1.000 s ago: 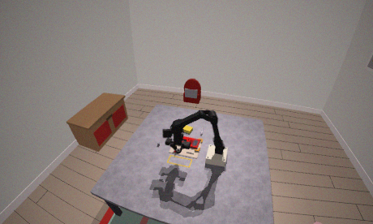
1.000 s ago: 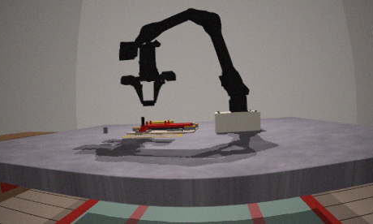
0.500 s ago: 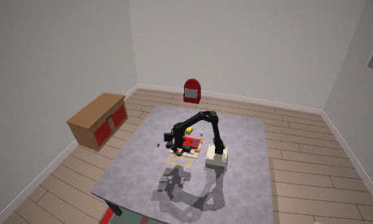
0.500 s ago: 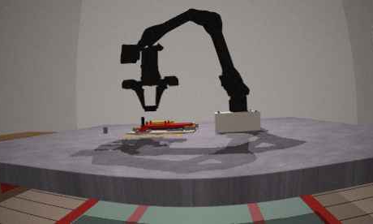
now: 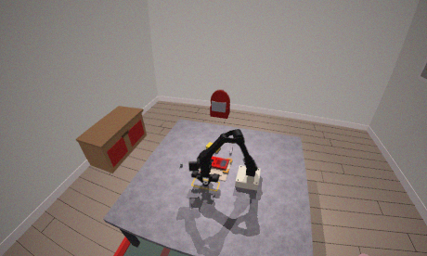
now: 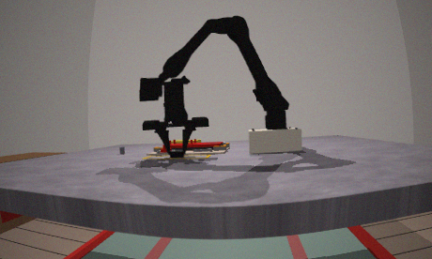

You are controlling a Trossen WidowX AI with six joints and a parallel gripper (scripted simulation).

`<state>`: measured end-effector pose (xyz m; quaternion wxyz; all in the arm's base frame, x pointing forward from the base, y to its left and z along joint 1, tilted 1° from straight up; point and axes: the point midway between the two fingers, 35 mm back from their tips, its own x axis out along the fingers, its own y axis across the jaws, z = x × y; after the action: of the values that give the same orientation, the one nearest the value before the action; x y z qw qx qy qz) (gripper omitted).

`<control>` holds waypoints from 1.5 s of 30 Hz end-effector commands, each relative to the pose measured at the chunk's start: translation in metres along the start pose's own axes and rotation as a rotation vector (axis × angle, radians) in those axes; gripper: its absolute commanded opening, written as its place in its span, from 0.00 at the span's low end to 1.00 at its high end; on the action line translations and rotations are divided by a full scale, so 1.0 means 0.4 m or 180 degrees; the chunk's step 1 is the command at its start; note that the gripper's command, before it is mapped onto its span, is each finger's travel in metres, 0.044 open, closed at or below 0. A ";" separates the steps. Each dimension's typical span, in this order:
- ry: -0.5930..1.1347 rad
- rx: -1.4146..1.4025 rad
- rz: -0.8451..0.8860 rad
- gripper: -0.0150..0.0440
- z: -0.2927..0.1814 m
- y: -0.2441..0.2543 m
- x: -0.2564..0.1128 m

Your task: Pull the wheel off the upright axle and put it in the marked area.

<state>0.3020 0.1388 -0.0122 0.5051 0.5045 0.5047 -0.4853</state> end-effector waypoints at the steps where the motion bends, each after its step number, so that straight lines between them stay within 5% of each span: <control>1: -0.0003 0.0000 -0.0007 0.34 0.000 -0.001 -0.001; 10: -0.0003 0.0000 -0.0006 0.74 0.000 0.000 -0.007; 19: 0.0013 0.0016 0.0024 0.76 0.000 0.000 -0.151; 24: 0.0008 0.0007 0.0014 0.99 0.030 -0.067 -0.186; 31: 0.0003 0.0015 0.0003 1.00 0.088 -0.202 -0.263; 45: 0.0003 0.0016 0.0003 1.00 0.090 -0.206 -0.264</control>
<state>0.2192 0.0995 0.0909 0.5040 0.5071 0.5027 -0.4859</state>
